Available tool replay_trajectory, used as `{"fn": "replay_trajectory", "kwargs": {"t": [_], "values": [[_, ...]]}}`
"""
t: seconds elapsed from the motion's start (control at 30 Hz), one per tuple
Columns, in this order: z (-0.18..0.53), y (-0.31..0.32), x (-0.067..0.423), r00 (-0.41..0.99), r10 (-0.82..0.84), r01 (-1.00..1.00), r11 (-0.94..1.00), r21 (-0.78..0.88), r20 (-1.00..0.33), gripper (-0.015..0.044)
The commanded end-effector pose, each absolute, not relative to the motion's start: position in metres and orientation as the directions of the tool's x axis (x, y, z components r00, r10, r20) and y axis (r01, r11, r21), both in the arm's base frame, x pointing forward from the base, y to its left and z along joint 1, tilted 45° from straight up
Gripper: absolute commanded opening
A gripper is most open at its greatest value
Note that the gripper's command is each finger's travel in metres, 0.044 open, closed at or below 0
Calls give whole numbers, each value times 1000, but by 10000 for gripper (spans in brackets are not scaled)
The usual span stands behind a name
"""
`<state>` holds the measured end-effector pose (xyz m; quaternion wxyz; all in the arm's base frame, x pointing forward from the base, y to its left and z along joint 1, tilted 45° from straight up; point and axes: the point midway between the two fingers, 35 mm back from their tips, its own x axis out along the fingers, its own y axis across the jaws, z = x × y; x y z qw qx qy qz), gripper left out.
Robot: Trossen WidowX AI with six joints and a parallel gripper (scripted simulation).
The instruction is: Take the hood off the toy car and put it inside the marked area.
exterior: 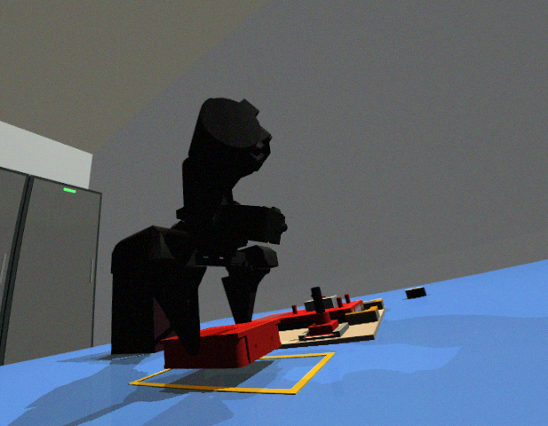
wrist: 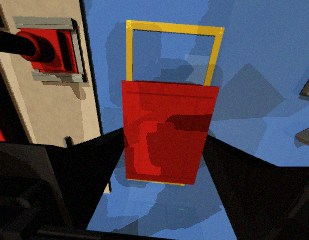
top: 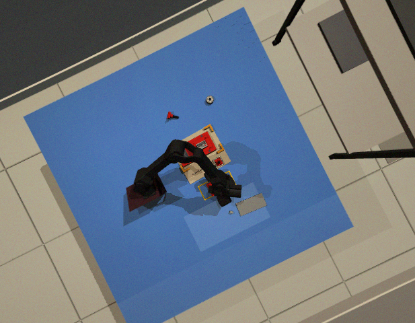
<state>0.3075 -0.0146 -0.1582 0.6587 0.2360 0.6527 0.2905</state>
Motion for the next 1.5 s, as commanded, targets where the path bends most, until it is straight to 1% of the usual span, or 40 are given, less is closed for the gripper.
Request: {"fn": "replay_trajectory", "kwargs": {"t": [0.0,0.7,1.27,1.47], "values": [[-160,-13,308,-19,693,-71,718,692,-721,0],[-167,-5,307,-19,693,-71,718,693,-720,0],[-165,-8,307,-21,691,-75,719,691,-722,440],[-132,-41,310,-20,690,-74,721,689,-724,440]]}}
